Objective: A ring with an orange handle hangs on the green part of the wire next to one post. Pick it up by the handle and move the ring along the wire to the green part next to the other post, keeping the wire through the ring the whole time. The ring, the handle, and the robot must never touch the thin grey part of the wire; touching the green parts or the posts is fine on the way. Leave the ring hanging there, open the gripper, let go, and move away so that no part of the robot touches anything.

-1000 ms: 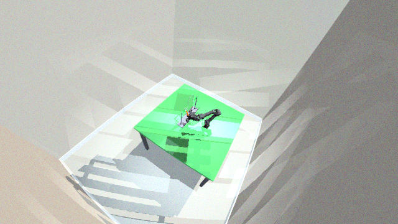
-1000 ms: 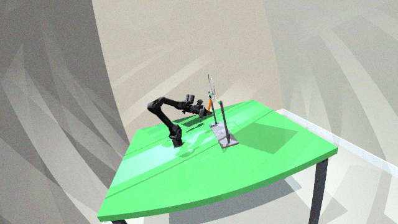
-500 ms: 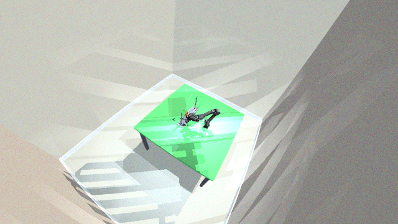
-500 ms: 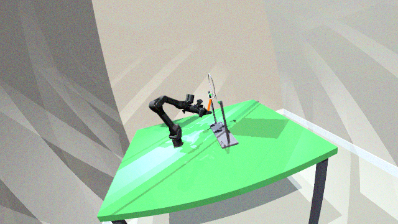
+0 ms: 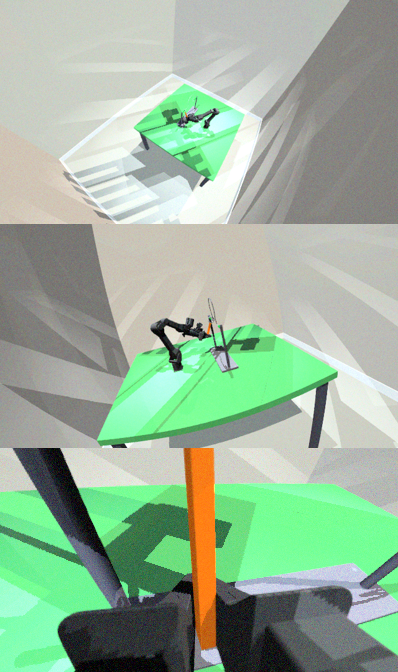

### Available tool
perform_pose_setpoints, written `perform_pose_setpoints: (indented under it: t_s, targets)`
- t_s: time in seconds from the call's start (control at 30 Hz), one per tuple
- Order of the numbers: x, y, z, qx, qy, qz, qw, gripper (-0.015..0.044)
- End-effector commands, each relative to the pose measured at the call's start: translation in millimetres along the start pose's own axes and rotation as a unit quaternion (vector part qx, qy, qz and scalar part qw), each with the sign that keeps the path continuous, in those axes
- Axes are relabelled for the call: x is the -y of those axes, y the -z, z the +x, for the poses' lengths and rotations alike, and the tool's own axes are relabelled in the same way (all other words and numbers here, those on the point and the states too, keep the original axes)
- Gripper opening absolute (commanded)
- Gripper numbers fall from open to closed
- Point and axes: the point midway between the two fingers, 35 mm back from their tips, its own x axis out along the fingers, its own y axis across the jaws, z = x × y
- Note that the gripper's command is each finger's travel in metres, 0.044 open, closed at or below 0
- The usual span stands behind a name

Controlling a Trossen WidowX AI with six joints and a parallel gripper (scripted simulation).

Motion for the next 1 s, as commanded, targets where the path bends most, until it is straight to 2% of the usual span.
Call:
perform_pose_setpoints:
  t_s: [0.0, 0.97]
  targets:
    - [-5.6, -4.0, -1.2, 0.004, 0.000, 0.005, 1.000, -0.0150]
    - [-9.7, 8.7, 4.3, 0.004, 0.000, 0.005, 1.000, -0.0150]
